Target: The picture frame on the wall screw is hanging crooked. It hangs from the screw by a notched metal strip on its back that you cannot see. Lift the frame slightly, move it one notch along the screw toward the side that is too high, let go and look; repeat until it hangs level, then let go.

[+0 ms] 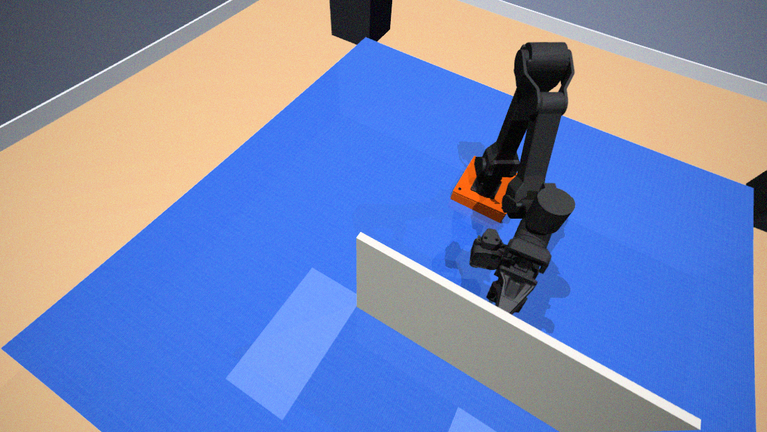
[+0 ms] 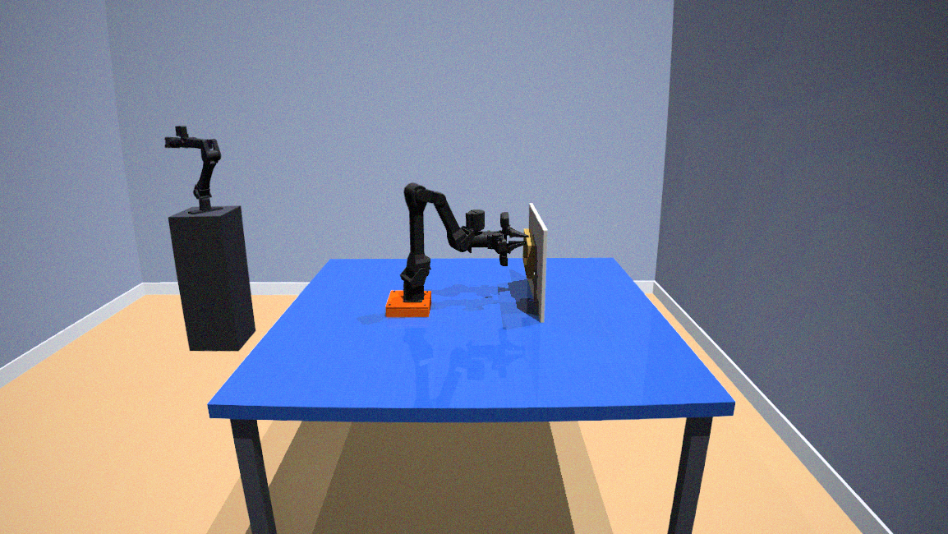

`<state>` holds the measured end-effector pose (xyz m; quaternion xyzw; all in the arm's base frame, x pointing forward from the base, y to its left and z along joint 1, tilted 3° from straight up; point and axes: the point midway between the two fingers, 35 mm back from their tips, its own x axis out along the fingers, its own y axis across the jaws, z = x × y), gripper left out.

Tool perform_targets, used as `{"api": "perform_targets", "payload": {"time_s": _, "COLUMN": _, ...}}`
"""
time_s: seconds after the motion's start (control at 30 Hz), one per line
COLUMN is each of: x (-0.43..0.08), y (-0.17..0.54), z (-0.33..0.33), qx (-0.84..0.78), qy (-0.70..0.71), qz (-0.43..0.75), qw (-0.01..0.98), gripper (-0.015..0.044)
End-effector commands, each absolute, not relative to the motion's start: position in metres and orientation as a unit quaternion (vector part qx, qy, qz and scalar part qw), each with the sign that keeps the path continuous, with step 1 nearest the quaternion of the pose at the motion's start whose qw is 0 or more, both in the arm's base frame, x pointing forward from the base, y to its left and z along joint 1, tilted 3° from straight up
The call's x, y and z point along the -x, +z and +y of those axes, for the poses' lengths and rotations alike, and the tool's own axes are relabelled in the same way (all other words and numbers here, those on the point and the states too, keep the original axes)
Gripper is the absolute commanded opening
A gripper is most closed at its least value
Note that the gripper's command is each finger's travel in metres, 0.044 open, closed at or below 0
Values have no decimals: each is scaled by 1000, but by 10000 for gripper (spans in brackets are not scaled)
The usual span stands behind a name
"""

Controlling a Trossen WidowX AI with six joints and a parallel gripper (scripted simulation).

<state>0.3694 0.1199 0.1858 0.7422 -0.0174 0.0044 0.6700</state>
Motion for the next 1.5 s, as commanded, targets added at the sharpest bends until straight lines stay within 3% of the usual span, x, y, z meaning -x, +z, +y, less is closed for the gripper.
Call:
{"api": "perform_targets", "payload": {"time_s": 0.0, "x": -369, "y": 186, "z": 120, "qx": -742, "qy": 5, "qz": -18, "qw": 670, "gripper": 0}}
{"api": "perform_targets", "payload": {"time_s": 1.03, "x": -370, "y": 184, "z": 120, "qx": -685, "qy": 3, "qz": -18, "qw": 728, "gripper": 0}}
{"api": "perform_targets", "payload": {"time_s": 1.37, "x": -370, "y": 185, "z": 120, "qx": -693, "qy": 3, "qz": -17, "qw": 721, "gripper": 260}}
{"api": "perform_targets", "payload": {"time_s": 1.47, "x": -370, "y": 185, "z": 120, "qx": -693, "qy": 3, "qz": -17, "qw": 721, "gripper": 260}}
